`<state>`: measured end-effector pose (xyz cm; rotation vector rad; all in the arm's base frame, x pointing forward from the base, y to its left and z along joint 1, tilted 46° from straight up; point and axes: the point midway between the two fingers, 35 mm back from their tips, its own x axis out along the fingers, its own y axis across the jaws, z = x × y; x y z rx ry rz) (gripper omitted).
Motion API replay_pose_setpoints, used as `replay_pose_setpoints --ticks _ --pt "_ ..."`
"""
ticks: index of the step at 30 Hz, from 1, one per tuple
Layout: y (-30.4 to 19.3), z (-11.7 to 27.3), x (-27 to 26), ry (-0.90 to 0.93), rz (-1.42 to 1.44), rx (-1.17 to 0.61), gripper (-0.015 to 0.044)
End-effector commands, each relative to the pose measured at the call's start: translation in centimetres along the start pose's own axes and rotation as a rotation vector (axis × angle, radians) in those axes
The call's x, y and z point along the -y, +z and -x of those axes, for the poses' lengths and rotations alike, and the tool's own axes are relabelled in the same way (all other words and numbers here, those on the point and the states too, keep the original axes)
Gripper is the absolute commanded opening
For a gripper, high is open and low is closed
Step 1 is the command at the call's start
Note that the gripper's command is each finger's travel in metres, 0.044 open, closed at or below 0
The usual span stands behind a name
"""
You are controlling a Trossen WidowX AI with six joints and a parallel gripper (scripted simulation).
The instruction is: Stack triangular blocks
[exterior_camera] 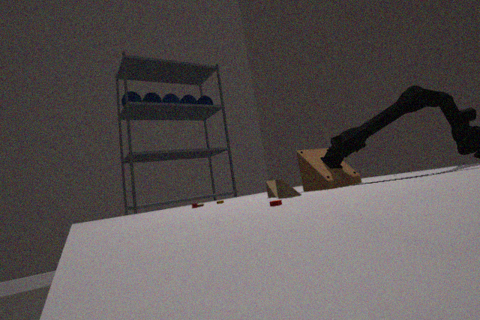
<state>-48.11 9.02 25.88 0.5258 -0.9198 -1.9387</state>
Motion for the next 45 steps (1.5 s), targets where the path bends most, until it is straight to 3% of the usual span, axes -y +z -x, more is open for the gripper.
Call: replay_pose_setpoints --ticks 1,6,16,28,35,45 --pt "0.1 0.1 0.0 -0.002 0.001 0.003 0.0426" --pt "1.9 3.0 -0.9 -0.075 0.053 0.092 0.0440" --pt "6.6 13.6 -5.0 -0.350 0.234 0.374 0.0440" --pt "8.7 27.0 -12.2 -0.755 0.507 0.673 0.0440" --pt "7.6 34.9 -17.4 -0.993 0.619 0.816 0.0440" --pt "1.0 46.3 -22.4 -1.428 0.603 0.991 0.0440"
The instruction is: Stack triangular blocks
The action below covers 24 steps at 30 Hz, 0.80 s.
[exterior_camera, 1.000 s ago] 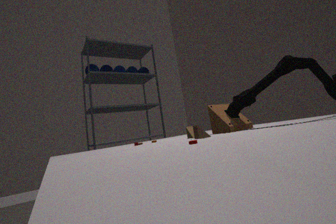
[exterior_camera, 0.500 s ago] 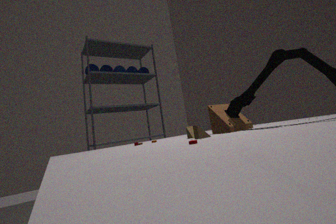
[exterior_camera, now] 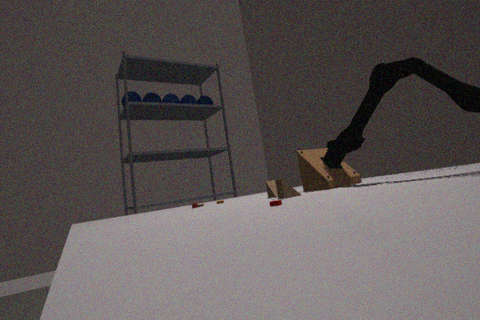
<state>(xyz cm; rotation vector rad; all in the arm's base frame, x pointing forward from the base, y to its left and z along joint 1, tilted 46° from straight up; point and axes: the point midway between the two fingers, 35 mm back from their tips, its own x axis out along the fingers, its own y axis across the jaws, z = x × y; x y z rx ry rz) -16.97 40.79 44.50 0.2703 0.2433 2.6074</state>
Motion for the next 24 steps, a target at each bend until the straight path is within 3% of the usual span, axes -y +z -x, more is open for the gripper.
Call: replay_pose_setpoints --ticks 1,11,24 --pt "0.6 3.7 4.3 -0.179 0.034 0.012 0.0440" --pt "0.9 16.3 13.1 -0.641 0.029 0.018 0.0440" --pt "-3.6 35.7 19.4 -1.168 -0.255 0.037 0.0440"
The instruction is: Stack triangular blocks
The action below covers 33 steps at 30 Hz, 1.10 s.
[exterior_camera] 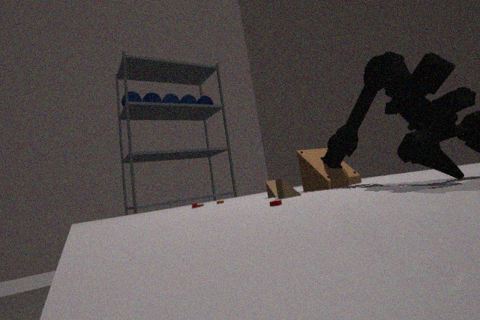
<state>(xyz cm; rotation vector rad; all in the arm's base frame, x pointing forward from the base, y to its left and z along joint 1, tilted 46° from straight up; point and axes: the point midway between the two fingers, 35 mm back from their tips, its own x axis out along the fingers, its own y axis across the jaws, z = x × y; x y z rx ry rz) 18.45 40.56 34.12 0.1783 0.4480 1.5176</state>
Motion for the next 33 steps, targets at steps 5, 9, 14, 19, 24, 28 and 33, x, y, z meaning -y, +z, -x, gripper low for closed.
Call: replay_pose_setpoints --ticks 5,9,14,19,24,28,33 --pt "-4.9 3.9 11.1 -0.248 -0.161 -0.145 0.0440" --pt "-8.2 7.5 16.1 -0.359 -0.265 -0.232 0.0440" --pt "-12.9 13.1 20.9 -0.475 -0.435 -0.331 0.0440" --pt "-17.8 19.3 23.6 -0.552 -0.643 -0.406 0.0440" --pt "-23.0 25.8 23.9 -0.583 -0.895 -0.447 0.0440" --pt "-26.4 30.4 22.3 -0.559 -1.125 -0.433 0.0440" --pt "-27.7 32.8 20.9 -0.521 -1.264 -0.397 0.0440"
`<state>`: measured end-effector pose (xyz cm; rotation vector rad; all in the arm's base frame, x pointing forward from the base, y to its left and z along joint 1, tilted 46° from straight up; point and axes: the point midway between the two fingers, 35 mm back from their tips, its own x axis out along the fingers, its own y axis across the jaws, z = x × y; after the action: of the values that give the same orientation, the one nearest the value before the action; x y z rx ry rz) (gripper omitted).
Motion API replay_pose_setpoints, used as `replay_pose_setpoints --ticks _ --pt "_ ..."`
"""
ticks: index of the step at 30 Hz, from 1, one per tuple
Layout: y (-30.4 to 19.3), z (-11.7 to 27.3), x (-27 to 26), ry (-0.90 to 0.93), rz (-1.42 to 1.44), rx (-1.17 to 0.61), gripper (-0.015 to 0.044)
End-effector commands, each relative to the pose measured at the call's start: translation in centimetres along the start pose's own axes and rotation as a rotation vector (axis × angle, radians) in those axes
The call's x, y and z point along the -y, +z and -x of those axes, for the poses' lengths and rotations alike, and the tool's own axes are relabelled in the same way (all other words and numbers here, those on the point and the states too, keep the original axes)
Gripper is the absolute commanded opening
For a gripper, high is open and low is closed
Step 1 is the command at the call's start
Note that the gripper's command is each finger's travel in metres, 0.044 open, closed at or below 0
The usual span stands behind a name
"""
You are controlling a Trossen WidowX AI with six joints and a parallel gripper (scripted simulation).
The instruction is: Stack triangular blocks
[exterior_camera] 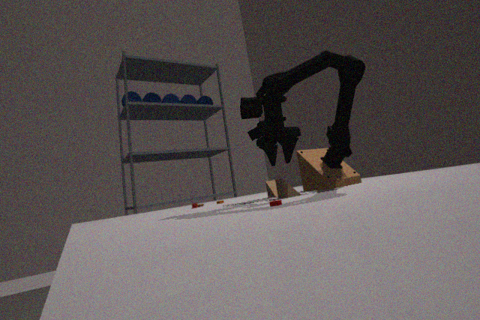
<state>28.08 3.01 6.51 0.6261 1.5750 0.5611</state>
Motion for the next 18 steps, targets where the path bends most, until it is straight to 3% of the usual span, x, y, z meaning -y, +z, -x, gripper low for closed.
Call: replay_pose_setpoints --ticks 1,18 --pt "-0.9 0.3 0.4 0.036 -0.037 -0.024 0.0440" --pt "-0.5 -1.9 0.4 0.032 -0.038 -0.022 0.0440"
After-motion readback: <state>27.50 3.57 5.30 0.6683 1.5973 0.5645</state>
